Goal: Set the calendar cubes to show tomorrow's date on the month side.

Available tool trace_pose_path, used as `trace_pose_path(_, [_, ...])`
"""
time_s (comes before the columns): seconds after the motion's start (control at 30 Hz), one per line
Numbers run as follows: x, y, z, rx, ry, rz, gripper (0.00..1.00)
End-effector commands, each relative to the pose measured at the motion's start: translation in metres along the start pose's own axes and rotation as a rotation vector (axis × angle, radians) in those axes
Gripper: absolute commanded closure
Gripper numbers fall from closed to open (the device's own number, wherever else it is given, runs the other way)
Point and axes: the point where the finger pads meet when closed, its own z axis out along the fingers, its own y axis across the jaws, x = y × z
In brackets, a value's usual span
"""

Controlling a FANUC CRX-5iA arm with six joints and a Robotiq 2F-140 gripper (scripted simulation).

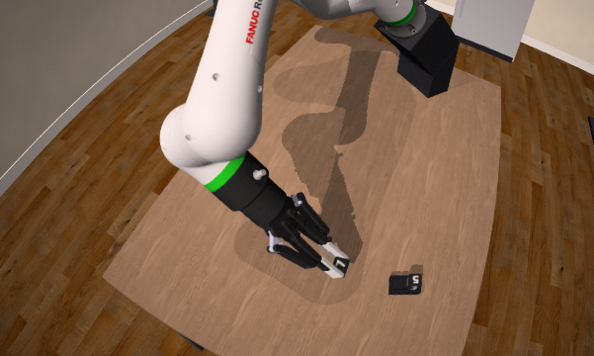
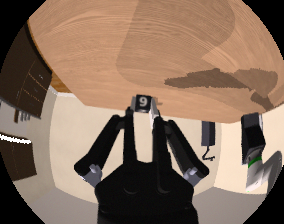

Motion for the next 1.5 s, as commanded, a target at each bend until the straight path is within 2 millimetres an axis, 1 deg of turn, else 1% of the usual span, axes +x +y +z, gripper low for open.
trace_pose_path(0.0, [0.003,0.000,0.003,0.000,0.000,0.000,0.76])
trace_pose_path(0.9, [0.031,0.000,0.031,0.000,0.000,0.000,0.76])
trace_pose_path(1.47, [0.036,0.000,0.036,0.000,0.000,0.000,0.76])
